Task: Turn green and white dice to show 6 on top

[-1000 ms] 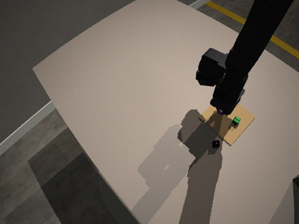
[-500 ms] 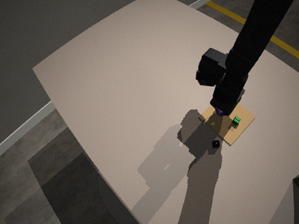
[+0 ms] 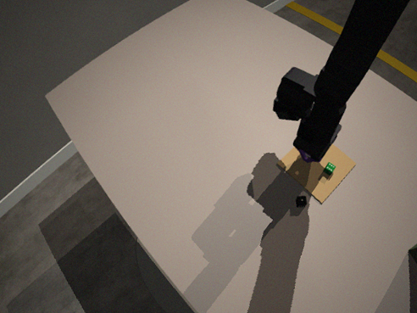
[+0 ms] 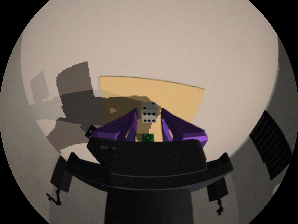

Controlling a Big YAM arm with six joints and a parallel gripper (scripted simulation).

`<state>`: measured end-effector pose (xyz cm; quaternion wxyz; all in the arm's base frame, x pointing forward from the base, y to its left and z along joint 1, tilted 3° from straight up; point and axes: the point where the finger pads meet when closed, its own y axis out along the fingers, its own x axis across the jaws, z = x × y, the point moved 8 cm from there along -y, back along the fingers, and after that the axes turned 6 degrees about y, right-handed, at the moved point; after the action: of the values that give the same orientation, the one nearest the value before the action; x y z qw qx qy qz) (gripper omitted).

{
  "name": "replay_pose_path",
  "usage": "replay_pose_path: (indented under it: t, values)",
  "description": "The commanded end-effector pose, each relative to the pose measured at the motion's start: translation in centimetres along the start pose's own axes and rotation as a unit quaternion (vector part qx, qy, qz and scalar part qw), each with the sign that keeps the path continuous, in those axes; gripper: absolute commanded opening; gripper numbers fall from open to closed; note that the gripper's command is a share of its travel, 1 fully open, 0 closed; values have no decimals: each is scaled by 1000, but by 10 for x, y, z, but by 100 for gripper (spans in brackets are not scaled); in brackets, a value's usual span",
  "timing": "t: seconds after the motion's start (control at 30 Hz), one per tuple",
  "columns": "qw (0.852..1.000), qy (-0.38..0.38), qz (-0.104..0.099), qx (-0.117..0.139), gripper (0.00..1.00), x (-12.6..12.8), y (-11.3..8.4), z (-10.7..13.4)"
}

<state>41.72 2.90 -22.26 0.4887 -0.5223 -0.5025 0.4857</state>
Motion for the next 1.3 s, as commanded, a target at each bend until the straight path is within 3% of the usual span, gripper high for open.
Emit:
replay_pose_path:
  t: [0.0, 0.67, 0.77, 0.83, 0.93, 0.97, 1.27]
  values:
    - [1000, -1, -2, -10, 33, 5, -16, -8]
    - [1000, -2, -2, -10, 33, 6, -95, -6]
    - [1000, -2, -3, -14, 33, 7, -101, -10]
    - [1000, -3, -1, 5, 33, 6, -87, 2]
    - [1000, -3, -1, 2, 33, 6, -87, -1]
    - [1000, -3, -2, -2, 100, 6, -87, -3]
    - [1000, -3, -2, -3, 100, 6, -87, -3]
